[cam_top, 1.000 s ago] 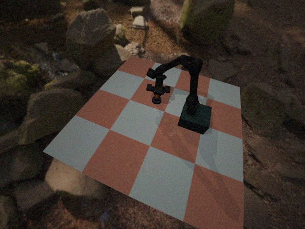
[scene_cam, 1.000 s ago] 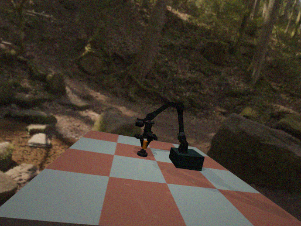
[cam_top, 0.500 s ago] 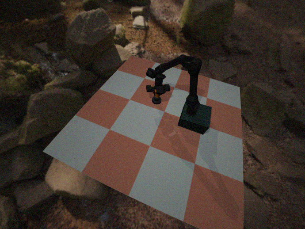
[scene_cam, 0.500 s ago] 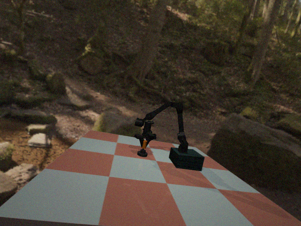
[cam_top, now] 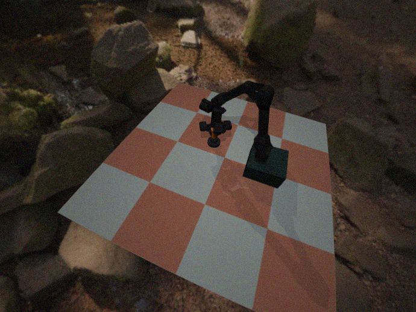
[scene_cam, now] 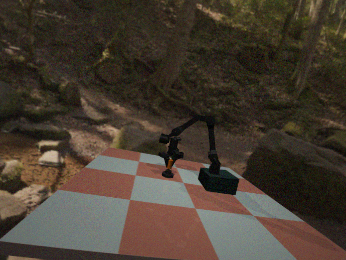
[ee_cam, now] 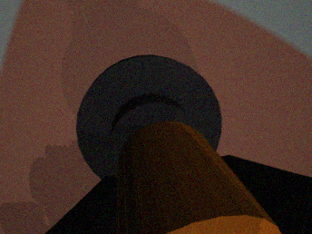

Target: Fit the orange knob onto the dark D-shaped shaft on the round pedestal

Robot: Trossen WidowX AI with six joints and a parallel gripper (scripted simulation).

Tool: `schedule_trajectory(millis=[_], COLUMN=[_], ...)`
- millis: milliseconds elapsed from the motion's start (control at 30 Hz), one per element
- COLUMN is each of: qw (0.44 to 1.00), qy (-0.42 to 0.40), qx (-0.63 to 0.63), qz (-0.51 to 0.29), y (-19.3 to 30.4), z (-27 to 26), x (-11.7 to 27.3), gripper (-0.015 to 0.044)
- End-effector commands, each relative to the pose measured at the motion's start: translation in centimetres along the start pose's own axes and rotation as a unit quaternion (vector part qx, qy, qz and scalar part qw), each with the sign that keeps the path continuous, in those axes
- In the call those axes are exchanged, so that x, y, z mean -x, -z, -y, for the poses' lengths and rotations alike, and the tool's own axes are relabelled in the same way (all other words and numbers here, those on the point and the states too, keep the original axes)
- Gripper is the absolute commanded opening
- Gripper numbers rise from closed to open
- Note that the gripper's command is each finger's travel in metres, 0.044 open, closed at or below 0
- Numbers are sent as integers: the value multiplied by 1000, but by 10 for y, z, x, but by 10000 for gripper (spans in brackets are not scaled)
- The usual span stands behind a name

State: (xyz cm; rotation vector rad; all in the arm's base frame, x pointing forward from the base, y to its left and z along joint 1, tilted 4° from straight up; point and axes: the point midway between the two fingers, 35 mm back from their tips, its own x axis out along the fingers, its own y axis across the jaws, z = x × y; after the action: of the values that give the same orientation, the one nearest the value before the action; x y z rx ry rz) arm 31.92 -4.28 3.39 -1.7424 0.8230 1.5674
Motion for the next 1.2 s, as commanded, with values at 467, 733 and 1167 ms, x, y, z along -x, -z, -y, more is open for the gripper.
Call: schedule_trajectory(millis=[467, 733, 1167], qw=[994, 994, 994], qy=[4, 4, 4], qx=[106, 106, 106], qz=[-3, -3, -3], y=[-1, -4, -3], z=[-1, -4, -3], x=[6, 2, 0], gripper=[0, 0, 0])
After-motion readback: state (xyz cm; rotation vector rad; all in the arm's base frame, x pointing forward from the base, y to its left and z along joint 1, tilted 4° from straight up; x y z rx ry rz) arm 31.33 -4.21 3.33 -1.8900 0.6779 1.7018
